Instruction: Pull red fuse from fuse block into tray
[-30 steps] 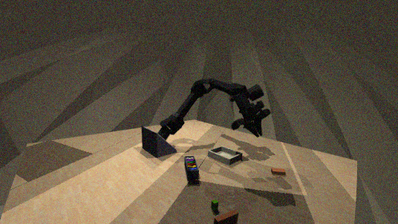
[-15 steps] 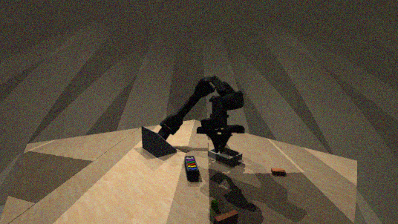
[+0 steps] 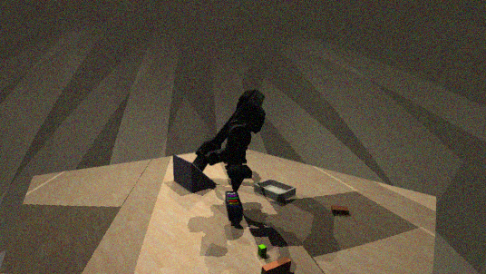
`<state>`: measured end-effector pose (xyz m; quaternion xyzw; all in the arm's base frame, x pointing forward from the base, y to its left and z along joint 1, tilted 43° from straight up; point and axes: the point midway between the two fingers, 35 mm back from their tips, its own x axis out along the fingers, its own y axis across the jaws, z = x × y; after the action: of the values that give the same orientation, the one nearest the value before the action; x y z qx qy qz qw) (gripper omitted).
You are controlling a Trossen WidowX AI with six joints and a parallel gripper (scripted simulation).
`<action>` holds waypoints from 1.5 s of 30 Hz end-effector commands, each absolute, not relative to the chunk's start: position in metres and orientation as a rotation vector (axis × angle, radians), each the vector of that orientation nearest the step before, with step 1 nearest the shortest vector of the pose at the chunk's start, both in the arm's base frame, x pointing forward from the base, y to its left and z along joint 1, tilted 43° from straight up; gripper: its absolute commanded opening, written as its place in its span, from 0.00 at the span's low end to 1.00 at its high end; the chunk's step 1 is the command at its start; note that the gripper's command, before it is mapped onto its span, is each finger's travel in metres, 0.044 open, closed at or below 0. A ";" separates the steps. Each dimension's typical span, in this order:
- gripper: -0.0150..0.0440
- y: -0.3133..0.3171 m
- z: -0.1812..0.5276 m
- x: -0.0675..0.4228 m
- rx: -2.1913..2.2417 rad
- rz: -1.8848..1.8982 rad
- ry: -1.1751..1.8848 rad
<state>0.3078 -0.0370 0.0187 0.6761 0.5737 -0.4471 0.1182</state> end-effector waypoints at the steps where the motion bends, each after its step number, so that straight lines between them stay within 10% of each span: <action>1: 0.37 -0.039 0.018 0.308 1.997 -1.328 1.679; 45: 0.37 -0.019 -0.005 0.307 1.998 -1.327 1.679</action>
<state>0.3069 -0.0197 -0.0049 0.6775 0.5713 -0.4501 0.1099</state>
